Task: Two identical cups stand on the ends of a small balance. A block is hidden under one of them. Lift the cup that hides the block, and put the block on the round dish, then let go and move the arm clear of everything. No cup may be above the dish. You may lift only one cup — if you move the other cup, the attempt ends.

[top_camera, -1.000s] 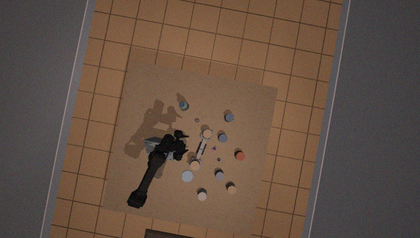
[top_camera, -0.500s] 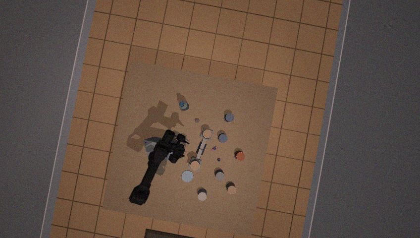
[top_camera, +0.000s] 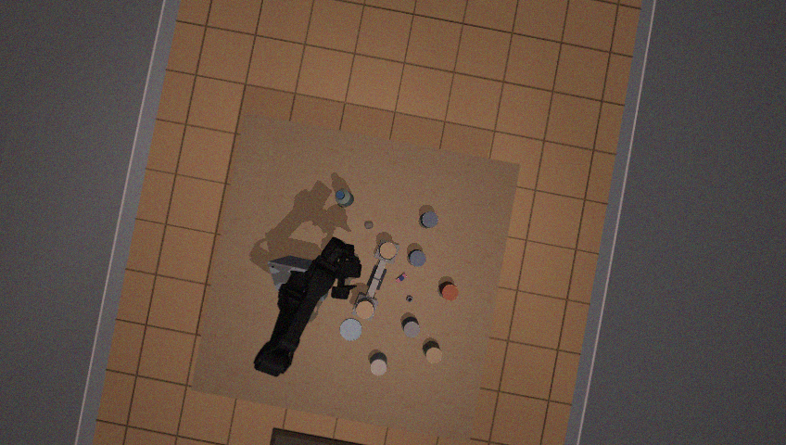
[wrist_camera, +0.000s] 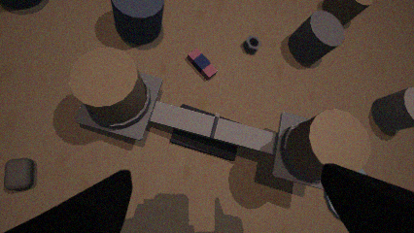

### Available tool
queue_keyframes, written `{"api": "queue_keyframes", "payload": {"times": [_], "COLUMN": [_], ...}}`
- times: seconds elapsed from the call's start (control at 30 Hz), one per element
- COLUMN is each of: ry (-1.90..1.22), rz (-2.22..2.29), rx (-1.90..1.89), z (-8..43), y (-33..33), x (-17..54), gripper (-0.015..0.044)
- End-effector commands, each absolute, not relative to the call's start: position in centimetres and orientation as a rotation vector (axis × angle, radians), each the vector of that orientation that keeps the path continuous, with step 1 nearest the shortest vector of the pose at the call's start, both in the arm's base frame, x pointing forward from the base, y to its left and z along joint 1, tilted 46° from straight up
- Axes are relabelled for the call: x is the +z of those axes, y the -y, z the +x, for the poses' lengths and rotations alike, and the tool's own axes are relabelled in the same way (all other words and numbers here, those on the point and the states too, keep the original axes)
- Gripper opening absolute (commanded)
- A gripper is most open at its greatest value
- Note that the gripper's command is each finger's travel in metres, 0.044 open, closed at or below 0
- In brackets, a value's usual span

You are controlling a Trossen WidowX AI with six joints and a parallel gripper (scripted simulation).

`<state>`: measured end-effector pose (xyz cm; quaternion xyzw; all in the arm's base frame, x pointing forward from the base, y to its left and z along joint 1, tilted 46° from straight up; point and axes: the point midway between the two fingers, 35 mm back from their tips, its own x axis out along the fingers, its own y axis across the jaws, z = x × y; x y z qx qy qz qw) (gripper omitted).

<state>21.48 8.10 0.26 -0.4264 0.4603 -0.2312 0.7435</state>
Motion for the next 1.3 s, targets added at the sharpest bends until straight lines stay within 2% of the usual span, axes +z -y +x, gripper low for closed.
{"api": "queue_keyframes", "payload": {"times": [0.0,0.73,1.27], "ry": [-1.114,-1.630,-1.836], "rz": [-1.027,-1.400,-1.531], "rx": [-0.466,-0.005,0.488], "z": [22.5,29.0,33.0], "y": [-8.3,-7.8,-5.5], "x": [-0.8,-7.2,-12.4], "gripper": [0.0440,0.0440,0.0440]}}
